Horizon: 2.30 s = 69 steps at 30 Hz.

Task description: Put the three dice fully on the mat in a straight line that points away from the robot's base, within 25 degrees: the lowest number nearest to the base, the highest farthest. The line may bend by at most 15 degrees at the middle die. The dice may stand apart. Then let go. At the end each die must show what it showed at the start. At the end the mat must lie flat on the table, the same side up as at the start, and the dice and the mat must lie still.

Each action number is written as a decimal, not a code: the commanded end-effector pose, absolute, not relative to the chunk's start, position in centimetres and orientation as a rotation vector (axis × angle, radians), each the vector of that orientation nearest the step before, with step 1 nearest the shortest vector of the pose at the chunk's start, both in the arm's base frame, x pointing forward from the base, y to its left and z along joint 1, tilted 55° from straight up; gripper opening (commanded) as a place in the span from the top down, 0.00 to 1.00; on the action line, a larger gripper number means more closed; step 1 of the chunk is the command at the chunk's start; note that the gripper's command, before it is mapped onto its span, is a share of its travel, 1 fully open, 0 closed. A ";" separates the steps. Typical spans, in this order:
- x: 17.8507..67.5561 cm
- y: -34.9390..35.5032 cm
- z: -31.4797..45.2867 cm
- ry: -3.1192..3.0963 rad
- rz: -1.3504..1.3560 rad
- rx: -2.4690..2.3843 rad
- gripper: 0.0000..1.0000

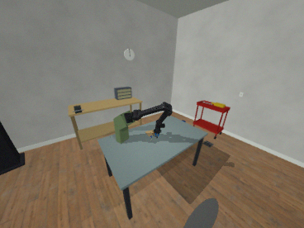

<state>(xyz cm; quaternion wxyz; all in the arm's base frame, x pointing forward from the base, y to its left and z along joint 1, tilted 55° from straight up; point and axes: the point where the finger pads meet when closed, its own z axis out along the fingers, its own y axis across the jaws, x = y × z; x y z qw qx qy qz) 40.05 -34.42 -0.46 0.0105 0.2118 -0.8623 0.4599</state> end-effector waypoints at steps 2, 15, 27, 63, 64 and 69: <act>39.8 -35.2 0.4 -2.690 1.440 0.648 0.70; 39.8 -35.2 0.4 -2.690 1.440 0.648 0.70; 39.8 -35.2 0.4 -2.690 1.440 0.648 0.70; 40.4 -37.1 -0.9 -2.692 1.459 0.641 0.70; 40.4 -37.1 -0.9 -2.692 1.459 0.641 0.70; 40.4 -37.1 -1.0 -2.692 1.458 0.641 0.70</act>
